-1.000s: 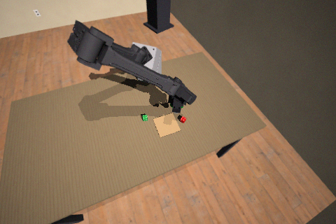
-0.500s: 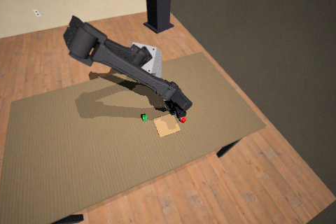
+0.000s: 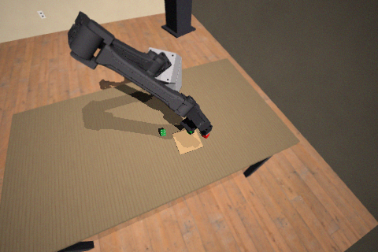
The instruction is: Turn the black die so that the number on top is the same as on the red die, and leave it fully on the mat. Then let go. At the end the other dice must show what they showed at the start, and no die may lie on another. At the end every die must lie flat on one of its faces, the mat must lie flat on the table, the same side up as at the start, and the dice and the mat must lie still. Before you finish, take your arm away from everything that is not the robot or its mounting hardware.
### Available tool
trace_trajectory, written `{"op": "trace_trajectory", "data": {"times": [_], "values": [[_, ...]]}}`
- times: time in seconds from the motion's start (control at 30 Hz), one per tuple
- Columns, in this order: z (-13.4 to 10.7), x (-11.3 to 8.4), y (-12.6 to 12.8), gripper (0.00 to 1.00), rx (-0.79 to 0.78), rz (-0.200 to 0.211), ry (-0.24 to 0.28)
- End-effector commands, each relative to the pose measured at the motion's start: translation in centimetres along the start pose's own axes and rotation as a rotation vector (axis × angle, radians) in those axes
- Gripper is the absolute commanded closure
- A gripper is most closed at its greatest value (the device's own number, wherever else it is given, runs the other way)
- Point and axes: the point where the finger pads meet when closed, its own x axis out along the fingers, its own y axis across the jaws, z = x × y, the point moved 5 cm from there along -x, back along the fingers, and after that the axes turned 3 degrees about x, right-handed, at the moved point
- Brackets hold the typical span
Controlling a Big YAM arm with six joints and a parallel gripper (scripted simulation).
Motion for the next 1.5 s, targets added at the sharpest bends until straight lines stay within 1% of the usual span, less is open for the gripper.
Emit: {"op": "trace_trajectory", "data": {"times": [0.0, 0.3, 0.4, 0.47, 0.5, 0.57, 0.63, 0.67, 0.73, 0.83, 0.87, 0.93, 0.97, 1.07, 1.13, 1.2, 1.27, 1.3, 1.37, 1.47], "values": [[1.2, -0.4, -1.7, 0.74, -0.153, -0.001, -0.032], [1.3, -0.2, -1.9, 0.74, -0.191, -0.001, -0.028], [0.4, -0.2, -1.7, 0.74, -0.194, 0.003, -0.038], [0.2, -0.1, -1.7, 0.74, -0.193, 0.009, -0.068], [0.1, -0.1, -1.7, 0.74, -0.193, 0.012, -0.091], [-0.2, -0.2, -1.8, 0.74, -0.194, 0.018, -0.155], [-0.2, -0.2, -1.8, 0.74, -0.194, 0.018, -0.155], [-0.3, -0.1, -1.9, 0.74, -0.194, 0.025, -0.194], [-0.8, -0.1, -2.0, 0.74, -0.195, 0.035, -0.292], [-1.5, 0.2, -2.2, 0.74, -0.194, 0.060, -0.468], [-2.2, 0.9, -1.7, 0.74, -0.207, 0.084, -0.510], [-2.7, 1.2, -1.8, 0.74, -0.204, 0.102, -0.630], [-2.8, 1.2, -1.8, 0.74, -0.204, 0.103, -0.635], [-3.7, 1.5, -1.9, 0.74, -0.203, 0.130, -0.799], [-4.1, 1.8, -1.8, 0.74, -0.199, 0.148, -0.885], [-4.1, 1.8, -1.8, 0.74, -0.199, 0.148, -0.885], [-3.5, 2.1, -2.4, 0.74, -0.195, 0.144, -0.971], [-3.5, 2.3, -2.5, 0.74, -0.193, 0.147, -1.001], [-3.6, 2.4, -2.5, 0.74, -0.173, 0.165, -1.042], [-4.0, 2.5, -2.3, 0.74, -0.174, 0.176, -1.069]]}}
